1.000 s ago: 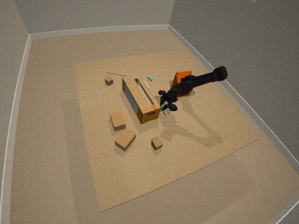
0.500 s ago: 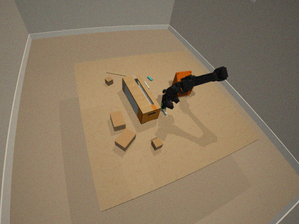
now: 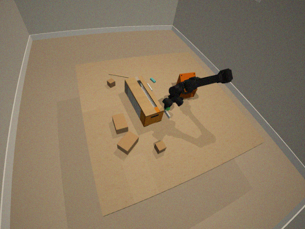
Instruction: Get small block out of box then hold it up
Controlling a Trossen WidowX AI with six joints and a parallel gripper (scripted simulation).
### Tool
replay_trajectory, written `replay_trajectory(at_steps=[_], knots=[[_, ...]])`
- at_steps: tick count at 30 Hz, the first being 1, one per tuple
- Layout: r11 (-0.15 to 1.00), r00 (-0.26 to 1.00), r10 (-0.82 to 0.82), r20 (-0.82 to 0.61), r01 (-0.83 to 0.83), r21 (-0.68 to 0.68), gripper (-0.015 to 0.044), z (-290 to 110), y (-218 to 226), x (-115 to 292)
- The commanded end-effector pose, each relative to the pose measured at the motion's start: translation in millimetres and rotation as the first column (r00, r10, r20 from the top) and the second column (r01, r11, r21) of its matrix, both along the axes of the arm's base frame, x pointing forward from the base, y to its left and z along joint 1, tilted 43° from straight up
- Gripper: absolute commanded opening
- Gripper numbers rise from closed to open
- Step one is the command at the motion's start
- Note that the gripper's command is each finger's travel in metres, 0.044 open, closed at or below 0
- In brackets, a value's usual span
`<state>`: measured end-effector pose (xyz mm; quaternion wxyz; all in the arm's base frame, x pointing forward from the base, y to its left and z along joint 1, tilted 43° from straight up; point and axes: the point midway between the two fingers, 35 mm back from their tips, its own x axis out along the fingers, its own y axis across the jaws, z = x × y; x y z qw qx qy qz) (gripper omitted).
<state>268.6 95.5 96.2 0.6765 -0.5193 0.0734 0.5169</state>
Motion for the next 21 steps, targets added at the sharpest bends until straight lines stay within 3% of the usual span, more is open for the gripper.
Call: replay_trajectory(at_steps=[1,11,21], knots=[[0.994,0.993,-0.081,-0.08,0.086,0.063,0.0,3,-3,-1],[0.916,0.894,-0.271,-0.358,0.354,0.188,0.0,5,-10,-5],[0.759,0.687,-0.372,-0.625,0.612,0.221,0.0,7,-17,-8]])
